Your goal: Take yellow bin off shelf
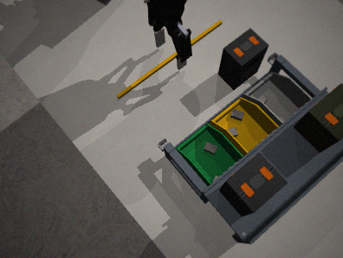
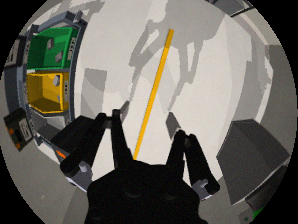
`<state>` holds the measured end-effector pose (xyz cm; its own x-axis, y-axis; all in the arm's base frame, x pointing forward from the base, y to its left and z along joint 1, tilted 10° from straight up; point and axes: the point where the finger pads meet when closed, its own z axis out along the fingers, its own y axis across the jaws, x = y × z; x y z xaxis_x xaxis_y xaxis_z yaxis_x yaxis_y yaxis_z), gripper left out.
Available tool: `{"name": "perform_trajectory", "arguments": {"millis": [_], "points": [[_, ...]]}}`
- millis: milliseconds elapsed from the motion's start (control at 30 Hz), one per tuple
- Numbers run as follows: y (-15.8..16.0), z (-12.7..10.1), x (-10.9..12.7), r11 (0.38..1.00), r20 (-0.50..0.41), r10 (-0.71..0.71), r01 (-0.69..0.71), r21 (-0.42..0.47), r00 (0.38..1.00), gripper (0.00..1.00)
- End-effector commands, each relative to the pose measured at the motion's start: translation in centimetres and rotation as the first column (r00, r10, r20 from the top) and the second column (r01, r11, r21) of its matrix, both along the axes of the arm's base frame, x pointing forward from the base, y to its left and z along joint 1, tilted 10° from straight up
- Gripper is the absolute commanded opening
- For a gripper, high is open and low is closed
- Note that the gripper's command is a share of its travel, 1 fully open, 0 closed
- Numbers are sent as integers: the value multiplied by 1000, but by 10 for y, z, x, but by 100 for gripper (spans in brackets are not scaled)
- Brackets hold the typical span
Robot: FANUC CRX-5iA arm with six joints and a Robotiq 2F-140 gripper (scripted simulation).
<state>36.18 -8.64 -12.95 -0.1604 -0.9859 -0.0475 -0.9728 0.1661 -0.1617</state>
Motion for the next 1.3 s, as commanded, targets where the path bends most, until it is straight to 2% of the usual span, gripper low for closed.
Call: {"name": "perform_trajectory", "arguments": {"millis": [0, 400, 567, 967, 1133, 1267], "points": [[-1, 41, -7, 1000, -1, 0, 0, 0, 1000, 57], [-1, 41, -7, 1000, -1, 0, 0, 0, 1000, 57], [-2, 95, -16, 1000, -1, 0, 0, 0, 1000, 57], [-2, 95, -16, 1000, -1, 0, 0, 0, 1000, 57], [-3, 123, -21, 1000, -1, 0, 0, 0, 1000, 57], [-3, 123, -21, 1000, -1, 0, 0, 0, 1000, 57]]}}
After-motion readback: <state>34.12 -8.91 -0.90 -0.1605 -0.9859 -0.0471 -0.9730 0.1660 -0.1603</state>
